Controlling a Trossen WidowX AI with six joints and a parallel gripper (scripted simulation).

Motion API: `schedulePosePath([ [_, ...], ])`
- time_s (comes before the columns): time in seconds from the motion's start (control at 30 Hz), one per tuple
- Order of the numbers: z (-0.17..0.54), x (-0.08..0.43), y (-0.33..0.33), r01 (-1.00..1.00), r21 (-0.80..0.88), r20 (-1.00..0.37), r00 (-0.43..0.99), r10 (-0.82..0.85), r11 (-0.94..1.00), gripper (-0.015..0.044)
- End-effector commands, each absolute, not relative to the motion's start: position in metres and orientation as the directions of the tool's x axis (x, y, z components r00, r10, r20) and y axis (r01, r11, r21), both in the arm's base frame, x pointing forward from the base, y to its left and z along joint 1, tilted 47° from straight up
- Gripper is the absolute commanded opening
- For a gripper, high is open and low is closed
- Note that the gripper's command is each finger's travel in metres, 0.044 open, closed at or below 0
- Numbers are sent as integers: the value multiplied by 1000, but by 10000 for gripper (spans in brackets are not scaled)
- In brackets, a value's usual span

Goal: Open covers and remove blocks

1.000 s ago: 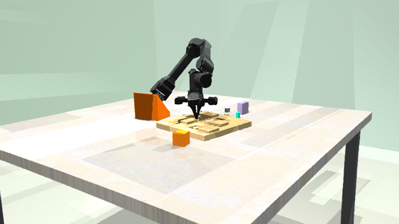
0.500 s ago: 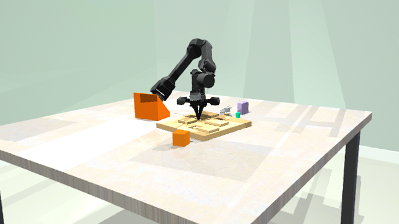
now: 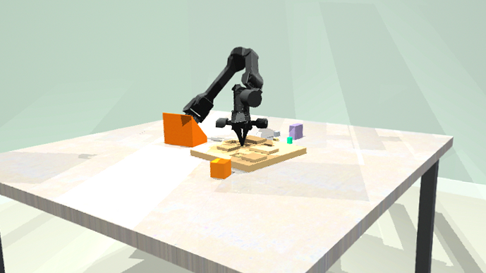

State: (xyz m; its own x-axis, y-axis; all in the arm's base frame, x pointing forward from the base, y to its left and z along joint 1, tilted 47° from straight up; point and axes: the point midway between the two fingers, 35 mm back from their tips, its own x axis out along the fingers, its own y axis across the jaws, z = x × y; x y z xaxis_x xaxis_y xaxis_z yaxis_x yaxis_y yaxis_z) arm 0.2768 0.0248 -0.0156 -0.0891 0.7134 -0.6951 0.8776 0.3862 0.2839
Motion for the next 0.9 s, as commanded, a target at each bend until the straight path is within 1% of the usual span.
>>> schedulePosePath([
  [0.0, -15, 277, 27, 876, 288, -691, -89, 717, 387, 0],
  [0.87, -14, 277, 23, 877, 284, -695, -89, 714, 386, 0],
])
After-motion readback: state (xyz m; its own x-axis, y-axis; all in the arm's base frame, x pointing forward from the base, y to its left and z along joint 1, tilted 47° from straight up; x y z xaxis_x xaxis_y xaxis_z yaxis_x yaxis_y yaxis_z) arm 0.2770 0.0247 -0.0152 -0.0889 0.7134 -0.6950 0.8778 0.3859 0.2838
